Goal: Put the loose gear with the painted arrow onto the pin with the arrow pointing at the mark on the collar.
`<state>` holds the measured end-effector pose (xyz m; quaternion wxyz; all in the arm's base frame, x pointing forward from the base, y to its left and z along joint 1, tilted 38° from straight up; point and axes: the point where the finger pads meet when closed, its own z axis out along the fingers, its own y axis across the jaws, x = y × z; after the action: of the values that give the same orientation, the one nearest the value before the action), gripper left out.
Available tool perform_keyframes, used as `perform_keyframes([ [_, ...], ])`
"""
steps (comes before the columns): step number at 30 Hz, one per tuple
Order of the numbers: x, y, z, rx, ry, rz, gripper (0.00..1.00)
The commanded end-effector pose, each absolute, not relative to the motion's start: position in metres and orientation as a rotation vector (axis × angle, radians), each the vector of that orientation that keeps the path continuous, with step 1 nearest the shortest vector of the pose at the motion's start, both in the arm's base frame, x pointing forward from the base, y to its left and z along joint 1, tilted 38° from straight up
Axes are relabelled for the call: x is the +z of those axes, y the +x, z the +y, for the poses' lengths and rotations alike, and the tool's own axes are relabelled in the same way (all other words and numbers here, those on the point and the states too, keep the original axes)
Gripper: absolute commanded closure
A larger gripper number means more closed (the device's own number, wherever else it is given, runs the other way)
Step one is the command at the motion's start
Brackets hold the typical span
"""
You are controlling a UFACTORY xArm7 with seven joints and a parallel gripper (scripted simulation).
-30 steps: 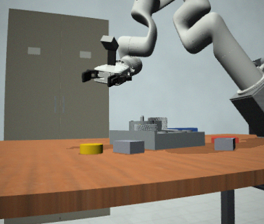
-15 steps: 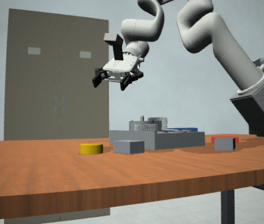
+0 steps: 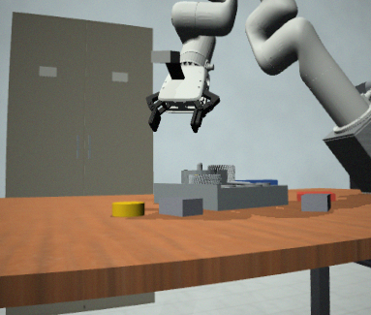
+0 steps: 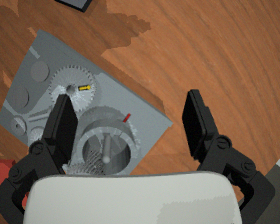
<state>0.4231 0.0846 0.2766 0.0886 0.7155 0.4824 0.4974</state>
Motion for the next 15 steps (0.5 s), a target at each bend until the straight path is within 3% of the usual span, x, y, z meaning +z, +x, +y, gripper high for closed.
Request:
perform_keyframes([
  [1, 0.265, 0.421, 0.092, 1.313, 2.206, 1.37, 0.0],
  [15, 0.237, 0.41, 0.11, 1.009, 2.33, 1.285, 0.0],
])
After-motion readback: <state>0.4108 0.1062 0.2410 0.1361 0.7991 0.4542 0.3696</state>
